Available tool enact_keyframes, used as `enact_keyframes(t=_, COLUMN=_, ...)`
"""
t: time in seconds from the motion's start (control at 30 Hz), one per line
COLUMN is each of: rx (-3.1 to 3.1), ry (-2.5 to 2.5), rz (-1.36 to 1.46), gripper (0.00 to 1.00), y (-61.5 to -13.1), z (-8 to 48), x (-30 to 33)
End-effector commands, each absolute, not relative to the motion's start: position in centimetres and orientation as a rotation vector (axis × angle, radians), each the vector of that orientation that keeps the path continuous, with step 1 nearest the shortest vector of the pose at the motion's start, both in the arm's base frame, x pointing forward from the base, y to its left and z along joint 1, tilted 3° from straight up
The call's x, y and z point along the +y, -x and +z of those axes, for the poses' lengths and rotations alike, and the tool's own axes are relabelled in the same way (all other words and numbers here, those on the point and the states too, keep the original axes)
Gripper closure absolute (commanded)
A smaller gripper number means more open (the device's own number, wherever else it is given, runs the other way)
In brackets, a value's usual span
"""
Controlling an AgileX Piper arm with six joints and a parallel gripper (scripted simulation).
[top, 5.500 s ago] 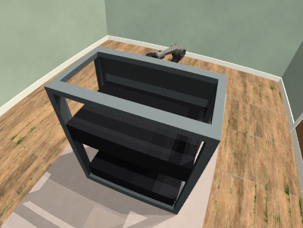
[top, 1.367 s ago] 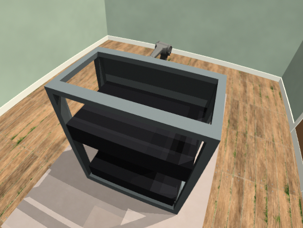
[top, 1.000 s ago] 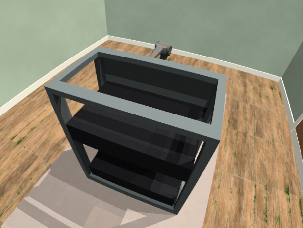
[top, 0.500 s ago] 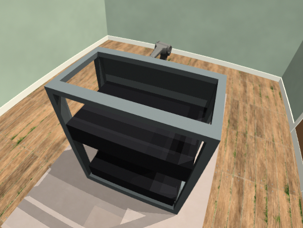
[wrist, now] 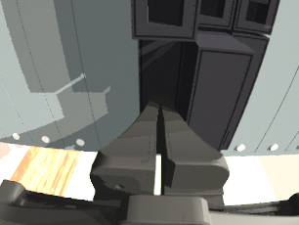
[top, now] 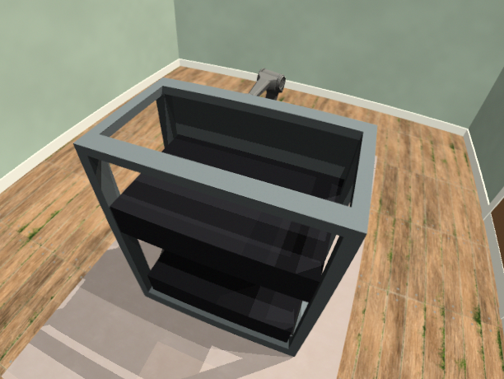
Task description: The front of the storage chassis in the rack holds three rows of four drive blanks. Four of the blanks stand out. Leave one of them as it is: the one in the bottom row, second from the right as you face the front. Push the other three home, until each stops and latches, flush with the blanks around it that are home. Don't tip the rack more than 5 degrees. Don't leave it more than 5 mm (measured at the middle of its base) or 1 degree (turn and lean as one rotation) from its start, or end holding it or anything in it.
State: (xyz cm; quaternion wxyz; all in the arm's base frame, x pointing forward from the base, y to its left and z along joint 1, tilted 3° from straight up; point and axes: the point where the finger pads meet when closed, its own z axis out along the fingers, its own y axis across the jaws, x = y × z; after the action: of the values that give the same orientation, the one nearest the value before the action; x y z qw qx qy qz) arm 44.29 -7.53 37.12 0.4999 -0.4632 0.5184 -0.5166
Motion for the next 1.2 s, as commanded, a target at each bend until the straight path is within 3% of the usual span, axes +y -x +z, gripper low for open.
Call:
enact_keyframes(t=0.0, rx=1.259, ry=1.124, rz=-1.246, gripper=1.0, y=-44.5, z=36.86, x=-7.57)
enact_keyframes(t=1.17, rx=1.259, ry=1.124, rz=-1.246, gripper=1.0, y=-45.12, z=36.77, x=-7.62)
